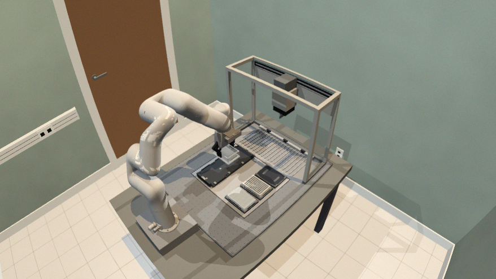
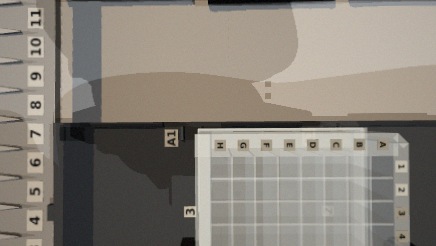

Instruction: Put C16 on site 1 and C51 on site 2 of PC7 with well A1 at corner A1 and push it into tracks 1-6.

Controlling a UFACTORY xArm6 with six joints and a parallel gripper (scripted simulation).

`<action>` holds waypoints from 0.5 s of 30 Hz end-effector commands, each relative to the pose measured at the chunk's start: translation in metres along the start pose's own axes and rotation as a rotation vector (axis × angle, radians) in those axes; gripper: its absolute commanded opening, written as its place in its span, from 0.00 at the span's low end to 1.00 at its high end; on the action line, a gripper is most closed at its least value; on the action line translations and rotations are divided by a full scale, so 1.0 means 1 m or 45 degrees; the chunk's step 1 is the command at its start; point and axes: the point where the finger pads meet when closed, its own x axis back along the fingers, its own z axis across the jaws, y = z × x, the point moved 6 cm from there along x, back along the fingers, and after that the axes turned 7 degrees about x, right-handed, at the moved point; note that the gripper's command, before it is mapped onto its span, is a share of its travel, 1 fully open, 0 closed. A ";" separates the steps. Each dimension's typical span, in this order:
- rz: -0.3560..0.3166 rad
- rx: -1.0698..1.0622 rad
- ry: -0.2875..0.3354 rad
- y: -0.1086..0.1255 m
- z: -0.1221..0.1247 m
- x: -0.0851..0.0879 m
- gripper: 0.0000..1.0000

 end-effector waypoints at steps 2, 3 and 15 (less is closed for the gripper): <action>-0.001 0.000 -0.006 0.000 -0.001 -0.006 0.00; -0.001 0.000 -0.006 0.000 -0.001 -0.008 0.00; -0.001 0.000 -0.006 0.000 -0.001 -0.025 0.00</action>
